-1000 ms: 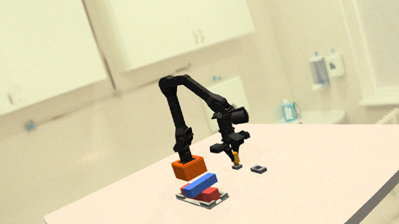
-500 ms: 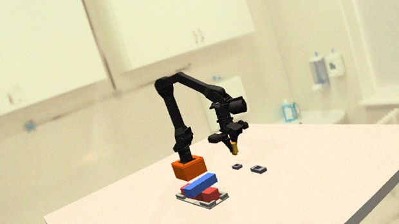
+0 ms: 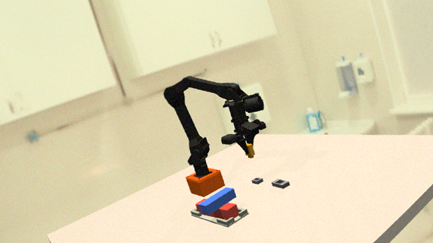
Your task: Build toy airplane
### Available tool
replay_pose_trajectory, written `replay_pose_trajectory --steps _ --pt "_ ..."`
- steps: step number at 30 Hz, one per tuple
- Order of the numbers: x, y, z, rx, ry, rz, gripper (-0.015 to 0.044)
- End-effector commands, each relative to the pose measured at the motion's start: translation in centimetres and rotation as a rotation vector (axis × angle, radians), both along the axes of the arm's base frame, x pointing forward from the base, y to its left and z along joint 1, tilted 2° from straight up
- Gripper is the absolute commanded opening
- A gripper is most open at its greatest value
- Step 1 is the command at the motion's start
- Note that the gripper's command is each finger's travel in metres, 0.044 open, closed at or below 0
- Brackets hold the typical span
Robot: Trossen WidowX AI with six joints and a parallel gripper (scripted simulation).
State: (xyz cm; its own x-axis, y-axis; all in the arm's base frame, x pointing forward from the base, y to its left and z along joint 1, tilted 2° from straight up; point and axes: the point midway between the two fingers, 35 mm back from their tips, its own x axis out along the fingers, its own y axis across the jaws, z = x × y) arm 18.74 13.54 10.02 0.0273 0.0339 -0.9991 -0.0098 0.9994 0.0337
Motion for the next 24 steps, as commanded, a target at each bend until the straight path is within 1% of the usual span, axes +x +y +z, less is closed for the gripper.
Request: replay_pose_trajectory --steps 1,6,10,24 --pt "-0.2 -0.2 1.6 0.007 -0.009 0.003 0.0000" --pt "-0.5 -0.4 2.6 0.007 -0.009 0.003 0.0000" --pt "-0.2 -0.7 2.5 0.006 -0.010 0.005 0.0000" --pt "2.3 -4.2 1.6 -0.004 -0.014 0.027 0.0000"
